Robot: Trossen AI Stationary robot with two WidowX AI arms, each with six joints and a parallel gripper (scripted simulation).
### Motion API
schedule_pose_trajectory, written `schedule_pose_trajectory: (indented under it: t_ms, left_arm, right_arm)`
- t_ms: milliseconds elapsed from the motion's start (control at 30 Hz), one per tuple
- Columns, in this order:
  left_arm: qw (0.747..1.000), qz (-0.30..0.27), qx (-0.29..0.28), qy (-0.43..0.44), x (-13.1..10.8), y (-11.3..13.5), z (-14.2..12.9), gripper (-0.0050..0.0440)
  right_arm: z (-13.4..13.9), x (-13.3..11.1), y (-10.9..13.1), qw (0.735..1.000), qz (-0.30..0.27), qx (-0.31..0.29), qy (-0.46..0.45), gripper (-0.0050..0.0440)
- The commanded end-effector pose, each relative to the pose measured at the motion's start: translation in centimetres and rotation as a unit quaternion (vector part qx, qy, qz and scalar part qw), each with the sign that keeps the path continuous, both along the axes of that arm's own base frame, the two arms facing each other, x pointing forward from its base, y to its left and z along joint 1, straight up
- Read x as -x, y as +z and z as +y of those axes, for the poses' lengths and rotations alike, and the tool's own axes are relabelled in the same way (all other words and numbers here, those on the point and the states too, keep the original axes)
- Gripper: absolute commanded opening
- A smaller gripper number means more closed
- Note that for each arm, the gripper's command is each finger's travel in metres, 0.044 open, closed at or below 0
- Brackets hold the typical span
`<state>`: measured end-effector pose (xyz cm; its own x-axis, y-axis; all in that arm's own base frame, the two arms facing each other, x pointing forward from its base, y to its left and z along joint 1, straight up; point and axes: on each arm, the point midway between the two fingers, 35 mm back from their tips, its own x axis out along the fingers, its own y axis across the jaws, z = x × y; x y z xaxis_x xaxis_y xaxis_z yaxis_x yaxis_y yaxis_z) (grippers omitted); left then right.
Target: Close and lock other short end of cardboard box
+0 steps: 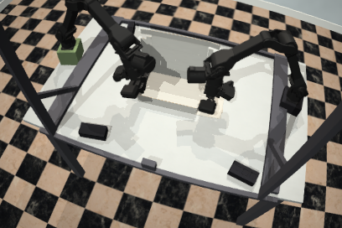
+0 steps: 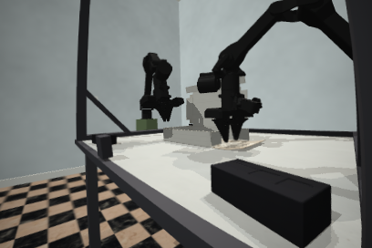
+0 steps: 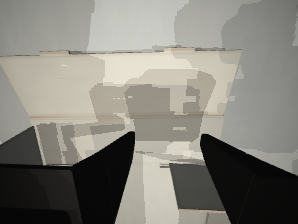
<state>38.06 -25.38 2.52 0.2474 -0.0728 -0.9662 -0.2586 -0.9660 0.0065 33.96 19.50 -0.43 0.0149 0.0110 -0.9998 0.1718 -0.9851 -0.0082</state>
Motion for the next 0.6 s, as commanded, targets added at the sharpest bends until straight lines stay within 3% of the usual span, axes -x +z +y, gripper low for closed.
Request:
schedule_pose_trajectory:
  t_ms: [0,567]
  left_arm:
    - [1.0,-0.016,0.007,-0.002,-0.4,1.4,-0.2,0.0062]
    - [1.0,-0.016,0.007,-0.002,-0.4,1.4,-0.2,0.0062]
  right_arm:
    - [0.0,-0.1,-0.3,1.0,-0.004,-0.001,0.003,0.0253]
    - [-0.2,0.4,-2.6,1.0,-0.002,0.001,0.003,0.0253]
